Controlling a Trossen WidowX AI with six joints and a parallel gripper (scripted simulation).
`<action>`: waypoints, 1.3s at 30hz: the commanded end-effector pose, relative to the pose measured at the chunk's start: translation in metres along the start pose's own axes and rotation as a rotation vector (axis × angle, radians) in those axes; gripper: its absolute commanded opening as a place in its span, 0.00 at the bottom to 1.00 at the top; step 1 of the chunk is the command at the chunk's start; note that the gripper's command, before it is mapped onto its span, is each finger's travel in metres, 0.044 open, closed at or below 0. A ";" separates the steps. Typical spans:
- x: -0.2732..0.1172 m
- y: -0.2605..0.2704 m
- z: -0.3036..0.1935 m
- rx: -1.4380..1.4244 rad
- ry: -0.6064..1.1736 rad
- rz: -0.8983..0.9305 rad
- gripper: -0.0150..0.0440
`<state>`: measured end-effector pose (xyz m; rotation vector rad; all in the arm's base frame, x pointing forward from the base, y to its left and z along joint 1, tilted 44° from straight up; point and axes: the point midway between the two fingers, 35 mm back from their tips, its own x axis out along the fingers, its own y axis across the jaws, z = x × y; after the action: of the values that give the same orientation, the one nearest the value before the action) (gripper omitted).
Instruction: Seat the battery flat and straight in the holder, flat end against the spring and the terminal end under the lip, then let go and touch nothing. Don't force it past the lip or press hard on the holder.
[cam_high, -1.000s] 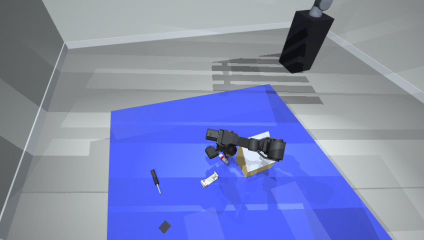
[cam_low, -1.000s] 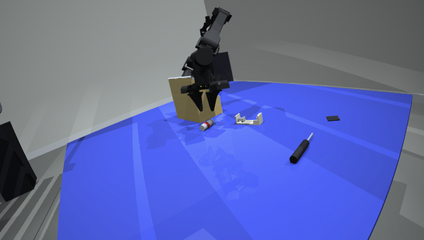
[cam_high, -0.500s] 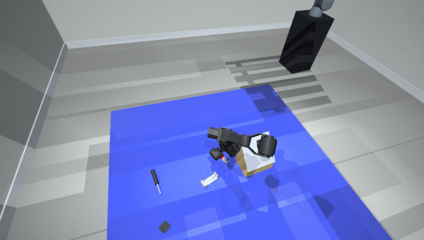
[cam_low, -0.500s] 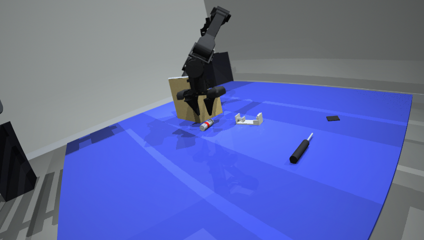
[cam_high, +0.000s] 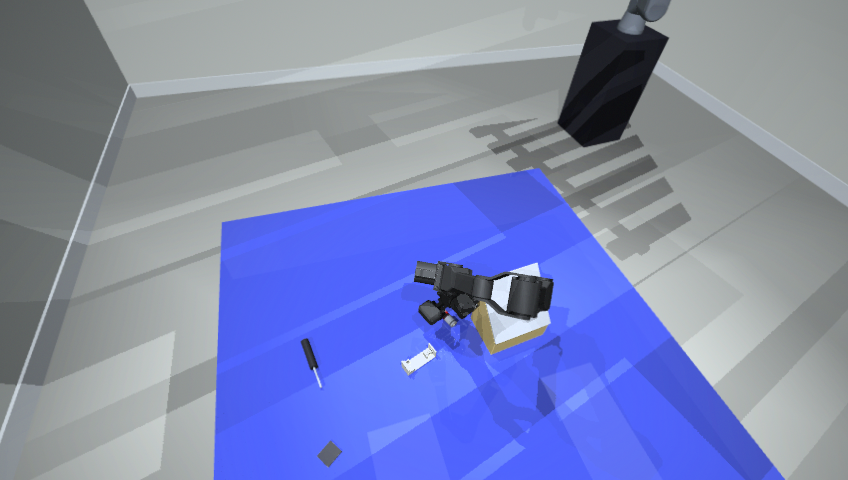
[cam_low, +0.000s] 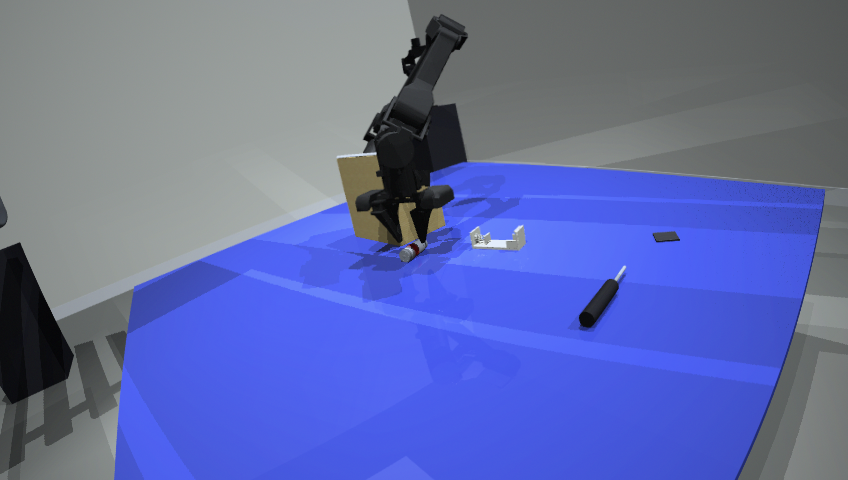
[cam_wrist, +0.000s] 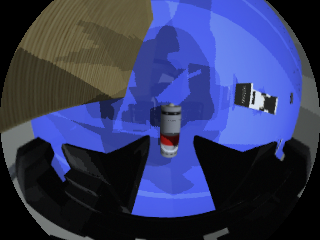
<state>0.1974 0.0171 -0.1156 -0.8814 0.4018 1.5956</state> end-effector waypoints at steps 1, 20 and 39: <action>0.008 0.000 0.001 0.004 -0.004 -0.001 0.67; 0.025 0.002 0.003 0.004 -0.007 -0.001 0.40; -0.025 0.001 0.001 0.004 -0.005 -0.001 0.39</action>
<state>0.1951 0.0129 -0.1092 -0.8655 0.4037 1.5972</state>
